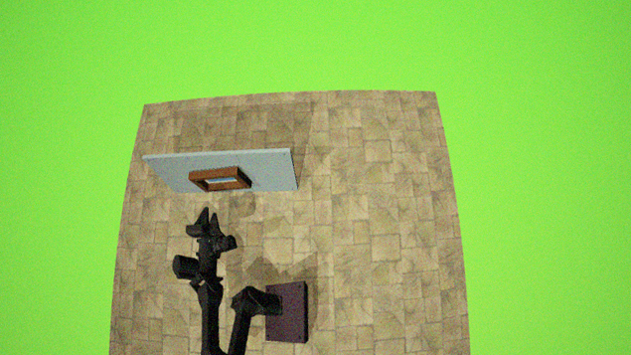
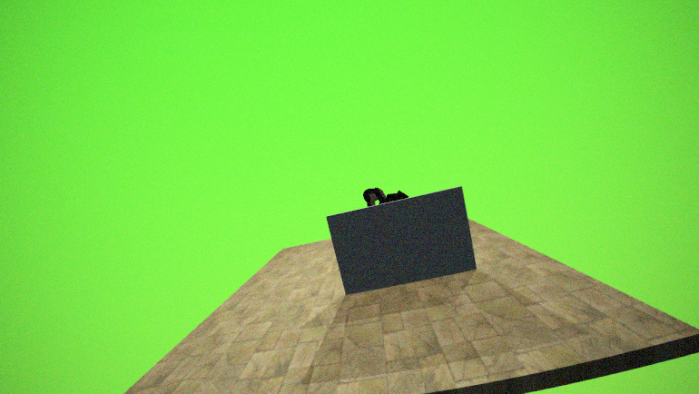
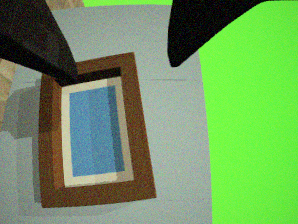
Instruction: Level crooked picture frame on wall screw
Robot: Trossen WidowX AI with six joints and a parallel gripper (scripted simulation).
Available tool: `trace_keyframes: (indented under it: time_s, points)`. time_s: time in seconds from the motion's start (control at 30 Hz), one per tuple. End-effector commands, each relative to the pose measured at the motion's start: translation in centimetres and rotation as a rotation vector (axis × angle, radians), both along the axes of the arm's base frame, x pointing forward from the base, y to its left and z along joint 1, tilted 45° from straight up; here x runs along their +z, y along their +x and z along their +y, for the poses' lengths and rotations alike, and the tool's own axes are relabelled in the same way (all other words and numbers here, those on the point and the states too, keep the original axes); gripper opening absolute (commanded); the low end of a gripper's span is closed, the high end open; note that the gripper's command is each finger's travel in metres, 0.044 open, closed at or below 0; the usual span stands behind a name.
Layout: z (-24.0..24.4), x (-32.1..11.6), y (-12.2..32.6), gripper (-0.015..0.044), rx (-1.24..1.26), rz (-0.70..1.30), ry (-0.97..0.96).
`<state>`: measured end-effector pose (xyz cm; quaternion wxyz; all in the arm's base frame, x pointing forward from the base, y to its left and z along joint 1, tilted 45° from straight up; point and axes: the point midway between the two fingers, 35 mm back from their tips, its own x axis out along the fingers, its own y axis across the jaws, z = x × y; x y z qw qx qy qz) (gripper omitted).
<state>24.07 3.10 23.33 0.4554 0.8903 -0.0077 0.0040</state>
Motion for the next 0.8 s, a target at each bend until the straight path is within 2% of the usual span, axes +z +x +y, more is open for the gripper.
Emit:
trace_keyframes:
  time_s: [0.0,0.33,0.77]
  points:
    - [0.1,0.5,1.4,0.026,0.001,-0.003,0.005]
    - [-0.1,0.1,7.4,0.026,0.001,-0.005,0.004]
    - [-0.1,0.1,7.5,0.026,0.001,-0.006,0.004]
